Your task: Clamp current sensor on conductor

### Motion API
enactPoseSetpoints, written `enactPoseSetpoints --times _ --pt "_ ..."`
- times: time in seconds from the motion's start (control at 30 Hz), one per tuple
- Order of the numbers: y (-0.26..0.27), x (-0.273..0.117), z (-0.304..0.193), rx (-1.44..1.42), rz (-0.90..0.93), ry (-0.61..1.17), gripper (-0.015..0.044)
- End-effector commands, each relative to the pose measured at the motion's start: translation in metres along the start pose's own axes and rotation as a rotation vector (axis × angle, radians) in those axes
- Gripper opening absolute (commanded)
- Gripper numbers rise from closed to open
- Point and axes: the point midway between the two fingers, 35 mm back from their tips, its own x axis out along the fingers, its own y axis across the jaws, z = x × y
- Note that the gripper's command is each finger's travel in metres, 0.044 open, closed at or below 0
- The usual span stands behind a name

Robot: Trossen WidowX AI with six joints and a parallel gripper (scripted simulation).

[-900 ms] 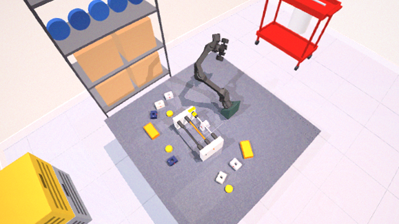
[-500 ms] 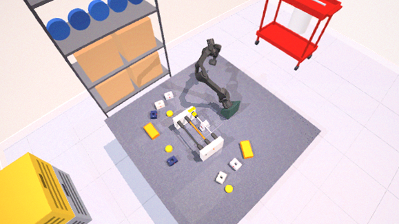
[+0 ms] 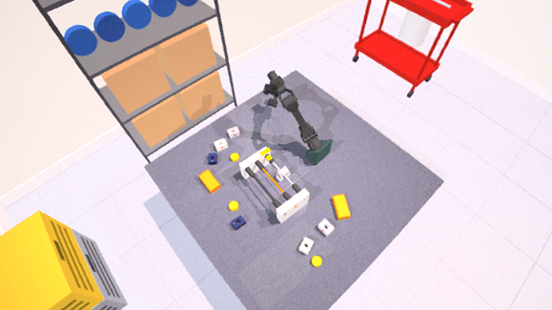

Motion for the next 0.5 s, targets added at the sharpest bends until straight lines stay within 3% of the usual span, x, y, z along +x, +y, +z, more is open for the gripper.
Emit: enactPoseSetpoints --times 0.0,0.23,0.47 --pt "0.047 0.01 0.03 0.008 0.1 -0.107 0.044" --pt "0.133 0.005 0.079 0.035 0.298 -0.288 0.044" --pt "0.219 -0.03 0.117 0.083 0.523 -0.449 0.044"
